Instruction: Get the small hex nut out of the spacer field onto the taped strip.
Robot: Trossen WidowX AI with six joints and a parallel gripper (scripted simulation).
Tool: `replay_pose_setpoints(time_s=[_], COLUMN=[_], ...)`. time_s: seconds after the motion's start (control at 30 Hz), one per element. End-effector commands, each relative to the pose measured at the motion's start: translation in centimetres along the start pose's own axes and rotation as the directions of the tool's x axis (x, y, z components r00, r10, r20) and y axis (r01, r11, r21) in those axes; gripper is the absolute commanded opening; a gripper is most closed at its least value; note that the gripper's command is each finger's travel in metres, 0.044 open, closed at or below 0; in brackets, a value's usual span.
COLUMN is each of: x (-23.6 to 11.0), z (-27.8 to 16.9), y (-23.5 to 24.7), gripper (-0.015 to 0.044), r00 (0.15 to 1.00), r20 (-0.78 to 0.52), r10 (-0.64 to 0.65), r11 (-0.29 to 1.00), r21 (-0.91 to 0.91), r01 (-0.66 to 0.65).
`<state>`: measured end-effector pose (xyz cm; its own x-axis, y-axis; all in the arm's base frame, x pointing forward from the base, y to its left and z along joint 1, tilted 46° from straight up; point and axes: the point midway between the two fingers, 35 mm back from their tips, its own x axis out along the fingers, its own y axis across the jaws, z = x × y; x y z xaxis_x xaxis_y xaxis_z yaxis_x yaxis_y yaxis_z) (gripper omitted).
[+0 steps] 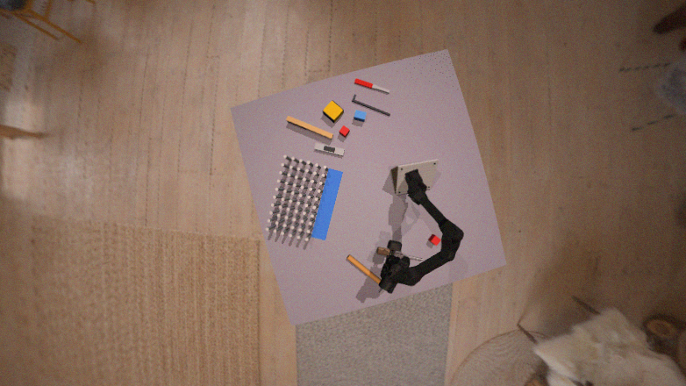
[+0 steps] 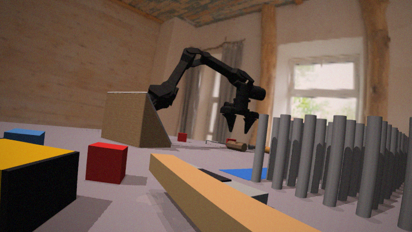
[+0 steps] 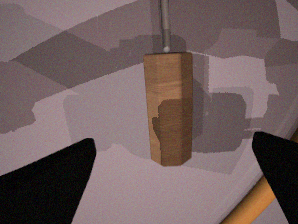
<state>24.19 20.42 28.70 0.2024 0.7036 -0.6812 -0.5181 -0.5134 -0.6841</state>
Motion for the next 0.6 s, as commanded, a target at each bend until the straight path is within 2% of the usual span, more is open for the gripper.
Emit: replay_pose_setpoints(time_s=[0.0,0.17,0.57], x=[-0.04,-0.04,0.07], z=[-0.02,-0.02,-0.03], y=[-0.06,-0.06,-0.06], gripper=[0.0414,0.0282,0.028], r00=[1.0,1.0,1.0], r20=[0.003,0.003,0.003], r10=[-0.001,-0.001,-0.001], r11=[1.0,1.0,1.0], r21=[-0.005,-0.005,-0.005], r01=[0.001,0.001,0.001])
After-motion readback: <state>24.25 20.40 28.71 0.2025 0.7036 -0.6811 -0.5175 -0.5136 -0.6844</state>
